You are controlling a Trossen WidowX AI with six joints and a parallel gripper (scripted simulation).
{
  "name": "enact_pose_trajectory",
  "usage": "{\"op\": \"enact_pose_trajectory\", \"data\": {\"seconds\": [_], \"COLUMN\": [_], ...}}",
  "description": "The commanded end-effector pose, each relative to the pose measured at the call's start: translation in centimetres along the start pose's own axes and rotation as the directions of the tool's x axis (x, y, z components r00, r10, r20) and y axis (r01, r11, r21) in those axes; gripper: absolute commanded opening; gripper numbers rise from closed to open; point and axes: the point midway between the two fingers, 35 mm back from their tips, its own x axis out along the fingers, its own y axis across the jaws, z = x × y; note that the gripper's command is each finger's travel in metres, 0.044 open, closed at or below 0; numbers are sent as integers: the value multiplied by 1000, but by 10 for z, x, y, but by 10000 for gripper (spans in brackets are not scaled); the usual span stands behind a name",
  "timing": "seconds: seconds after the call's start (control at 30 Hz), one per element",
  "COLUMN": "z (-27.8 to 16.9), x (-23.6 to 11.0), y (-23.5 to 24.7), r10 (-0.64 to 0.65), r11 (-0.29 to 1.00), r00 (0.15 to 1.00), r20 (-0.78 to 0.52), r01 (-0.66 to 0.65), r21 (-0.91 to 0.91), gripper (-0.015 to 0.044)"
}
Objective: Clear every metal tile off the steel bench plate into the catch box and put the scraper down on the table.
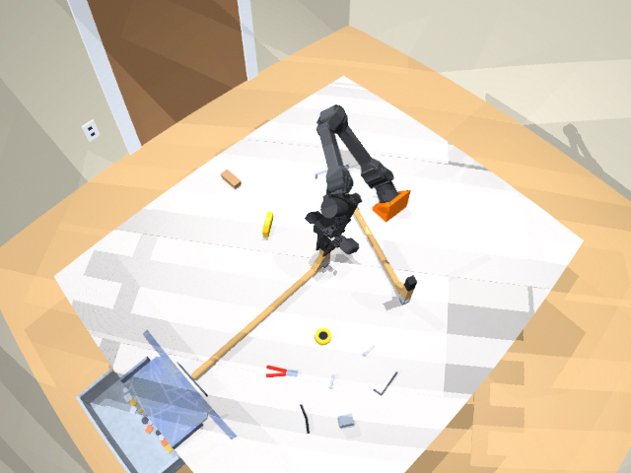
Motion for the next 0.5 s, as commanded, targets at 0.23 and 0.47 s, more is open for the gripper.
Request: {"op": "enact_pose_trajectory", "data": {"seconds": [0.23,0.47], "z": [19,26], "x": [10,17], "y": [-5,-6], "r10": [-3,-8], "r11": [1000,1000], "r00": [1000,1000], "r20": [14,16], "r01": [3,8], "r21": [13,15], "gripper": [0,0]}}
